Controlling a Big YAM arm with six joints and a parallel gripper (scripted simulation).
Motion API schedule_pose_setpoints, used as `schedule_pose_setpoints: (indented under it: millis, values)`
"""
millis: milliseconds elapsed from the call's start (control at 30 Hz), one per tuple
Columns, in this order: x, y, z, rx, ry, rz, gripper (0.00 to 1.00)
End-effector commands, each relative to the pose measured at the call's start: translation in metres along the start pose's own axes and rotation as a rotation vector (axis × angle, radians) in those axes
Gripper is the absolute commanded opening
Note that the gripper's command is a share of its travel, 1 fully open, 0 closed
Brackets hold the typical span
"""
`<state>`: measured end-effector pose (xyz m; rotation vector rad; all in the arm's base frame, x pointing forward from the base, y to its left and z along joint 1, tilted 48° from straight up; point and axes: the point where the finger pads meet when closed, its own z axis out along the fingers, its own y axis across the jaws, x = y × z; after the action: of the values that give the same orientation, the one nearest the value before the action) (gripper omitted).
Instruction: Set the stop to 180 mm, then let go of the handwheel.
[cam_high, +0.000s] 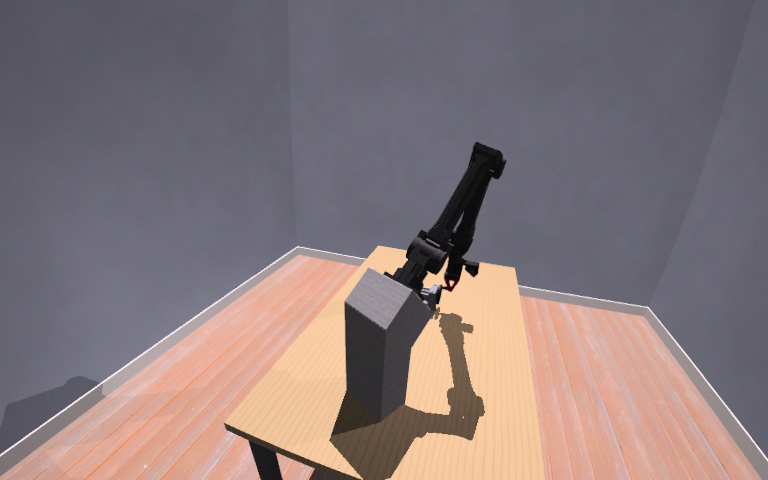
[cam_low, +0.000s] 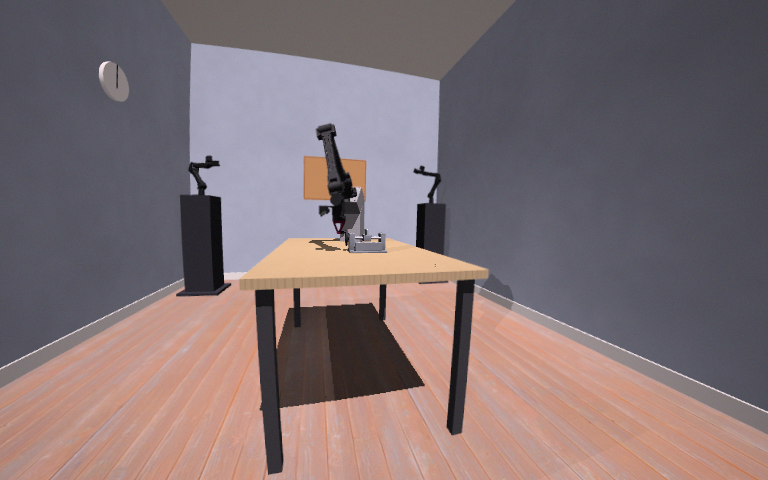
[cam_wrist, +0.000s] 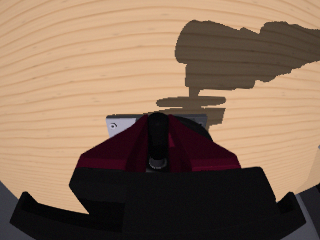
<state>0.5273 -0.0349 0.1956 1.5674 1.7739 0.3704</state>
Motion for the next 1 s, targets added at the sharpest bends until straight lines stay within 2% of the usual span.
schedule_pose_setpoints:
  millis: [0,133,167,300,400,600,767,867,967]
  values:
    - [0.004,0.045,-0.007,-0.081,0.006,0.001,0.06]
    - [0.004,0.048,-0.004,-0.081,0.006,0.000,0.06]
    - [-0.004,0.060,-0.021,-0.120,-0.003,0.010,0.06]
    - [-0.003,0.059,-0.018,-0.114,-0.001,0.008,0.06]
    - [0.004,0.050,0.001,-0.081,0.005,-0.006,0.06]
    - [-0.009,0.046,0.024,-0.071,-0.010,0.007,0.06]
    - [-0.001,0.048,0.028,-0.075,-0.002,-0.002,0.06]
    - [-0.003,0.053,0.021,-0.092,-0.004,0.002,0.06]
    - [-0.005,0.045,0.032,-0.072,-0.006,0.002,0.06]
